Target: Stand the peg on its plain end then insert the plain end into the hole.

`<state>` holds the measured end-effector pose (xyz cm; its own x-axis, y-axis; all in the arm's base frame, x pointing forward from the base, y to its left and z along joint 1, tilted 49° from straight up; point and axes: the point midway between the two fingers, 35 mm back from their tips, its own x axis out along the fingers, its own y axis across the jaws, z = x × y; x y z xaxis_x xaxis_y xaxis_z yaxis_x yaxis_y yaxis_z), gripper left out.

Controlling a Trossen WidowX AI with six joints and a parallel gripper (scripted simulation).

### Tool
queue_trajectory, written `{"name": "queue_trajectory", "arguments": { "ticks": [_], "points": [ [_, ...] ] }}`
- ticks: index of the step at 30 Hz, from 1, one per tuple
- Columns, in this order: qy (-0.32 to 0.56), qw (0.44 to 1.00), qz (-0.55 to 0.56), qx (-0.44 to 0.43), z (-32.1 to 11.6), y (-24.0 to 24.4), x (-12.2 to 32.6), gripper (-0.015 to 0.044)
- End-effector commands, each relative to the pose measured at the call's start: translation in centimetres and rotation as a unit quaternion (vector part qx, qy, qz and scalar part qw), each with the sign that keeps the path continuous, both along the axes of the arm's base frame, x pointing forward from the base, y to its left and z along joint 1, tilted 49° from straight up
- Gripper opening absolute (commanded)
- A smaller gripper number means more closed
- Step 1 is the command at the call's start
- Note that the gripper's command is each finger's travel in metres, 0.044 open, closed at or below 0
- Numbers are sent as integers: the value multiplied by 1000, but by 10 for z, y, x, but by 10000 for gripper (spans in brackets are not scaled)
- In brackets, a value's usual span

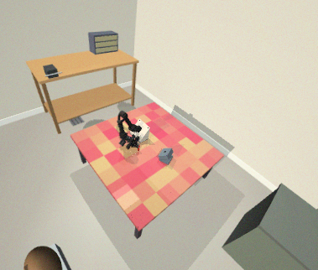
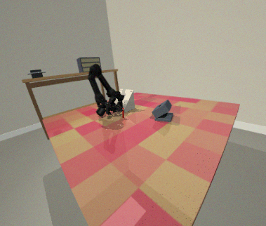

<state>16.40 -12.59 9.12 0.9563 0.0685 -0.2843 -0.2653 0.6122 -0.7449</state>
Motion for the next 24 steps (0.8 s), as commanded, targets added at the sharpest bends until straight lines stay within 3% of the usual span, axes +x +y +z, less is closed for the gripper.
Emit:
{"name": "queue_trajectory", "arguments": {
  "ticks": [1, 3, 6, 24],
  "points": [
    [0, 1000, 0, 0, -1, -2, -1, 49],
    [-1, 1000, 1, 0, 0, 0, 0, 56],
    [-2, 1000, 2, 0, 0, 0, 0, 130],
    [-2, 1000, 2, 0, 0, 0, 0, 130]
  ]
}}
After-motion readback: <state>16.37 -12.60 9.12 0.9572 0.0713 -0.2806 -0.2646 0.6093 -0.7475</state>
